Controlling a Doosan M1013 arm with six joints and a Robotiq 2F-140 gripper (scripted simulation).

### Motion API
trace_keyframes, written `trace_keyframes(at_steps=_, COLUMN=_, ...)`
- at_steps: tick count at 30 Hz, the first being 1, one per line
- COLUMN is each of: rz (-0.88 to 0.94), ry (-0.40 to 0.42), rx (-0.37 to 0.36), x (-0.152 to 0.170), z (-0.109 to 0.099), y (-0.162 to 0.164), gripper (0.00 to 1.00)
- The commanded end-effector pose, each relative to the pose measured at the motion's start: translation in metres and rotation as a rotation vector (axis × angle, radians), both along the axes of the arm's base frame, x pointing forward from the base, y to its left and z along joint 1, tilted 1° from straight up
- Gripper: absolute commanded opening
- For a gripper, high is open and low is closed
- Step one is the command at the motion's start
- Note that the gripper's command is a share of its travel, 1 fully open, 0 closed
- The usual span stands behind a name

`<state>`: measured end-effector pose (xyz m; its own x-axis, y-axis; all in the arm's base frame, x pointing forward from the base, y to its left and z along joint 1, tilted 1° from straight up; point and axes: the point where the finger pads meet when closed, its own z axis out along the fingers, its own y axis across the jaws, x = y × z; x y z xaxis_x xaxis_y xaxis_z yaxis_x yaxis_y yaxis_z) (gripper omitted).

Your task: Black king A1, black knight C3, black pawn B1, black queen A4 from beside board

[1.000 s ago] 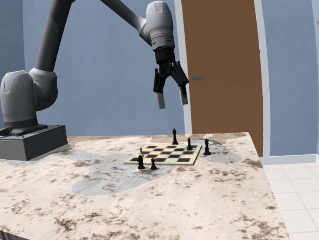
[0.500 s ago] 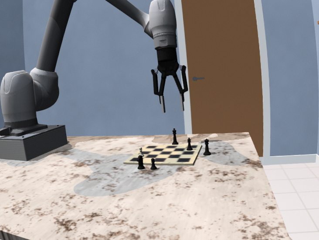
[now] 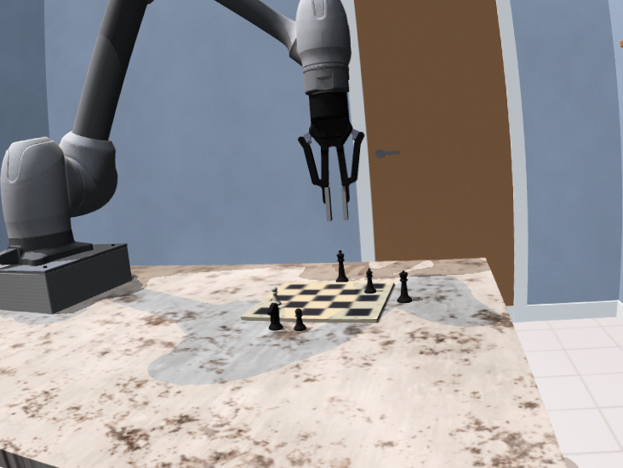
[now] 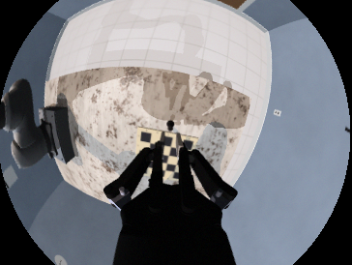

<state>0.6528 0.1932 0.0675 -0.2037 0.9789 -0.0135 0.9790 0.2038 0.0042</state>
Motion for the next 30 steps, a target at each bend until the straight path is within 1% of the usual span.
trace_keyframes(at_steps=1, rz=0.000, ry=0.000, rx=0.000, x=0.000, z=0.000, y=0.000, gripper=0.25)
trace_keyframes(at_steps=21, rz=0.000, ry=0.000, rx=0.000, x=0.000, z=-0.002, y=0.000, gripper=0.25)
trace_keyframes(at_steps=30, rz=0.000, ry=0.000, rx=0.000, x=0.000, z=-0.010, y=0.000, gripper=0.25)
